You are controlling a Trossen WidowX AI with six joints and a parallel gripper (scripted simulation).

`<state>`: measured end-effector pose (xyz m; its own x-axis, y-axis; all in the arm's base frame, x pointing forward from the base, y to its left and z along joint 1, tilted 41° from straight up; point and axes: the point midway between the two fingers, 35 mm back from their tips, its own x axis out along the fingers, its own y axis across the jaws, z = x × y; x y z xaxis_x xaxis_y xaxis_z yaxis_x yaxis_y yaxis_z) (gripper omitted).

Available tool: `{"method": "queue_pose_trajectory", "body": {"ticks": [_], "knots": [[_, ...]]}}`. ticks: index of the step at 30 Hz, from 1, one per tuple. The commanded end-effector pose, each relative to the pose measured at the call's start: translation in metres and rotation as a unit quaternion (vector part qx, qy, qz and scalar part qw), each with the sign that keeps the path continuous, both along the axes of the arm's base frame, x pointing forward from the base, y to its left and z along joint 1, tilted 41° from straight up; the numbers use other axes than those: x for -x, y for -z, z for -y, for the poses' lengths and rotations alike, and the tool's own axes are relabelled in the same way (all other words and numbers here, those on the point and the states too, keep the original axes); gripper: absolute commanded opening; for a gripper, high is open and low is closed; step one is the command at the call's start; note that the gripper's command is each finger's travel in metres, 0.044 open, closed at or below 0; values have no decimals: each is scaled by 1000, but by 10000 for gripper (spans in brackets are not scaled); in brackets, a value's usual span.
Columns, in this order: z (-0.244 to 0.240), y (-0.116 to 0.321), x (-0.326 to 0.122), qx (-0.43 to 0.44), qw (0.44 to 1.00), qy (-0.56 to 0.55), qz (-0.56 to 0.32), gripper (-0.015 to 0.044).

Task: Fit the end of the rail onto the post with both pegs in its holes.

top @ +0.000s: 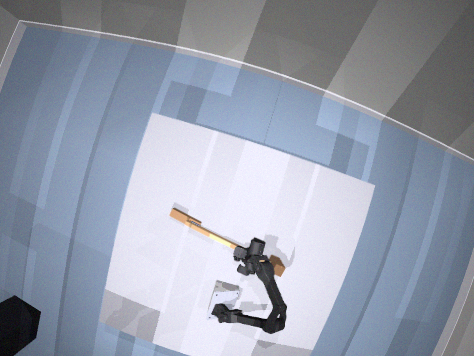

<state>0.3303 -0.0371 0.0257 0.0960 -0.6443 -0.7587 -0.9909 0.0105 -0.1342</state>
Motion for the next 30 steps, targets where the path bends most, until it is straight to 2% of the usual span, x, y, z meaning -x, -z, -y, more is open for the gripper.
{"method": "queue_pose_trajectory", "body": {"ticks": [1,30], "knots": [[1,-3,0,0,1000,-3,2,0],[7,-10,0,0,1000,-3,2,0]]}}
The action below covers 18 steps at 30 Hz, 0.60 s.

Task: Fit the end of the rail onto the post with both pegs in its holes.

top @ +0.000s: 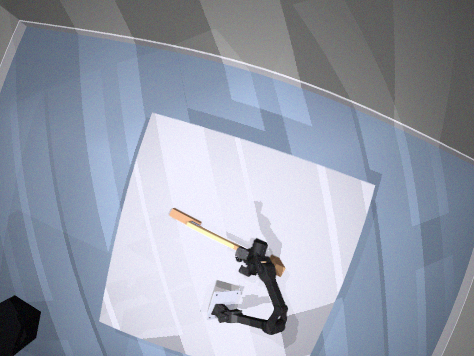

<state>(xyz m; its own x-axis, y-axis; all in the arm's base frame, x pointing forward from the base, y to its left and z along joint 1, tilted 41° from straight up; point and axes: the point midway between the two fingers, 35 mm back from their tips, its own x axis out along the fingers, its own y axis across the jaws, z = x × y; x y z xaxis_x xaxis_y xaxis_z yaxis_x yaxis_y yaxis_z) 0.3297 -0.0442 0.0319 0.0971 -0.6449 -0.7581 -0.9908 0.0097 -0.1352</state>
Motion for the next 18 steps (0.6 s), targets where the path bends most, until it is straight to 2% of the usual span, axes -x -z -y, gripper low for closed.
{"method": "queue_pose_trajectory", "body": {"ticks": [1,18], "knots": [[0,-4,0,0,1000,-3,2,0],[5,-7,0,0,1000,-3,2,0]]}}
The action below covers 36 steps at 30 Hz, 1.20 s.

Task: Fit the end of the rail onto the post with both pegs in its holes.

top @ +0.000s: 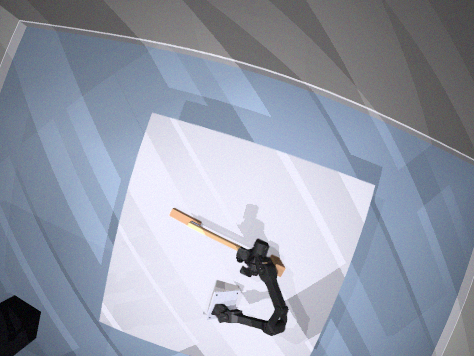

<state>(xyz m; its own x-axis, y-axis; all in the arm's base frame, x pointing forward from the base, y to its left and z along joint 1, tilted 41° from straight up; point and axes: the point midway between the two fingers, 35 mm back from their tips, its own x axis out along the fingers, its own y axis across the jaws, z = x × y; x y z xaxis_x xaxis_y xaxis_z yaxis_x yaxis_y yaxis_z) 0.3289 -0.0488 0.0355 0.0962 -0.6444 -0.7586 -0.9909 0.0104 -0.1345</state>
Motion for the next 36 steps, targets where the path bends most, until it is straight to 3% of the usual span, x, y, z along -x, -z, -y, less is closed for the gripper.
{"method": "queue_pose_trajectory", "body": {"ticks": [1,34,36], "knots": [[1,-3,0,0,1000,-3,2,0],[8,-10,1,0,1000,-3,2,0],[8,-7,1,0,1000,-1,0,53]]}}
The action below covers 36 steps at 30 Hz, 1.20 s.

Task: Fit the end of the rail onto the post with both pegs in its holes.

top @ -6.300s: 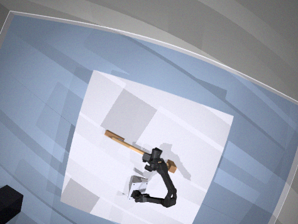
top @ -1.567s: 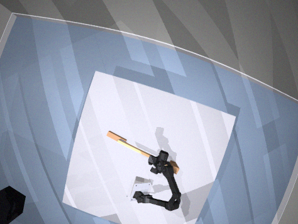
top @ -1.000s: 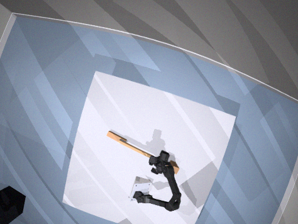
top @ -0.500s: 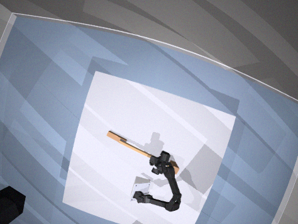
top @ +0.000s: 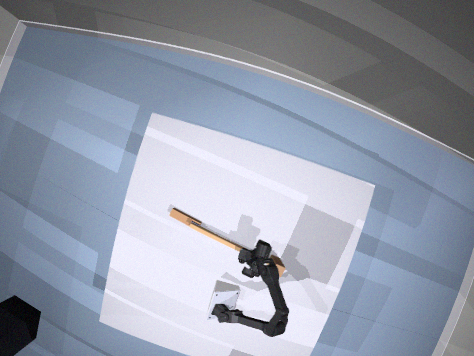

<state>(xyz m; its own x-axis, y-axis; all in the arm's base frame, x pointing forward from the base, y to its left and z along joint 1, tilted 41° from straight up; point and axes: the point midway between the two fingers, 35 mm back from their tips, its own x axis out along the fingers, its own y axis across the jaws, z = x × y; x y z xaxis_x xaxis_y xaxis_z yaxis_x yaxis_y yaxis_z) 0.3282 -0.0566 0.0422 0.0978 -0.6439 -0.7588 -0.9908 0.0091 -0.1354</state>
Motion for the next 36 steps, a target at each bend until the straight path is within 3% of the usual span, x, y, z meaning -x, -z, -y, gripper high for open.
{"method": "queue_pose_trajectory", "body": {"ticks": [1,15,22,27,36], "knots": [[0,0,0,0,1000,0,0,79],[0,0,0,0,1000,0,0,440],[-2,0,0,0,1000,0,0,440],[-43,-3,1,-1,1000,-2,2,440],[-43,-3,1,-1,1000,-2,2,440]]}}
